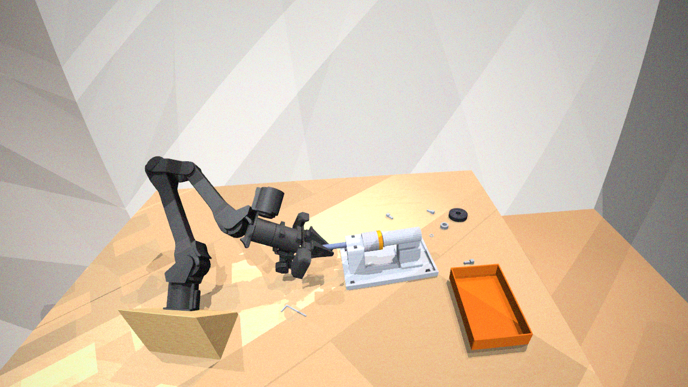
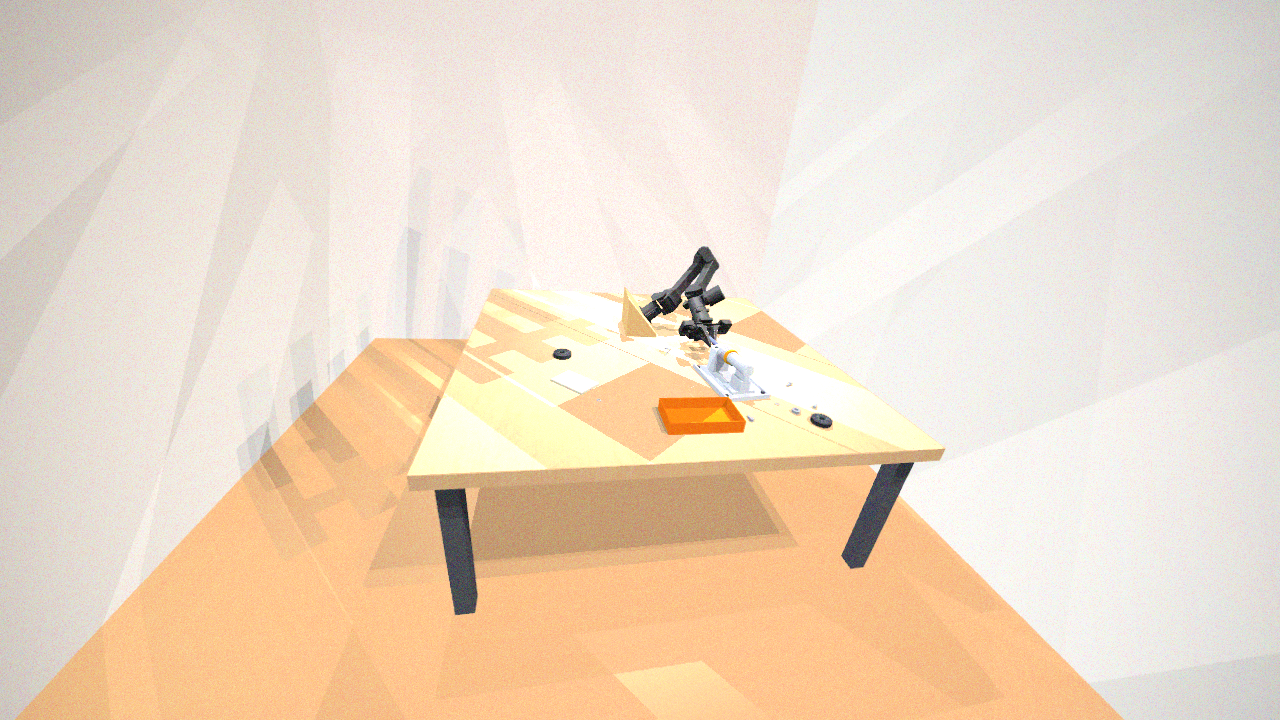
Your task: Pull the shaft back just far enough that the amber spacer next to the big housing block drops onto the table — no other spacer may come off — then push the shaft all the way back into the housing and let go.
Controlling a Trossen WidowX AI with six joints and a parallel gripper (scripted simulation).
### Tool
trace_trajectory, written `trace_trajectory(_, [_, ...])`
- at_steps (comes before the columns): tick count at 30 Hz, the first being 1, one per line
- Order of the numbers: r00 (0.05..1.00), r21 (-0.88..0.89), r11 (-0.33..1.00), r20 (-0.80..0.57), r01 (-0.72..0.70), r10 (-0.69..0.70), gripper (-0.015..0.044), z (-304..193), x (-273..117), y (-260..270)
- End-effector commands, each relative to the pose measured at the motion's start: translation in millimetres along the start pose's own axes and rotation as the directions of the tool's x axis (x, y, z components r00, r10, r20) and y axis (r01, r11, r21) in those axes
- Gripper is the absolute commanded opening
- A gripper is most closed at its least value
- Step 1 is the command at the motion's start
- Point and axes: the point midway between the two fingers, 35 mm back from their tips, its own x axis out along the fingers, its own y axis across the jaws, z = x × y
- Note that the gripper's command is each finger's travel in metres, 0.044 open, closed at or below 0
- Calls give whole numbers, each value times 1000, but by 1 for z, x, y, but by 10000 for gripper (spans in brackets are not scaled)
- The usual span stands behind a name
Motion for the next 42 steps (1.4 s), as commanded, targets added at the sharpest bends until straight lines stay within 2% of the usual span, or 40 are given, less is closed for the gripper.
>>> trace_trajectory(1, [1000, 4, 1000, 0, -2, 2, 0, 1, -1, 1])
trace_trajectory(42, [1000, 4, 1000, 0, -2, 2, 0, 3, -5, 1])
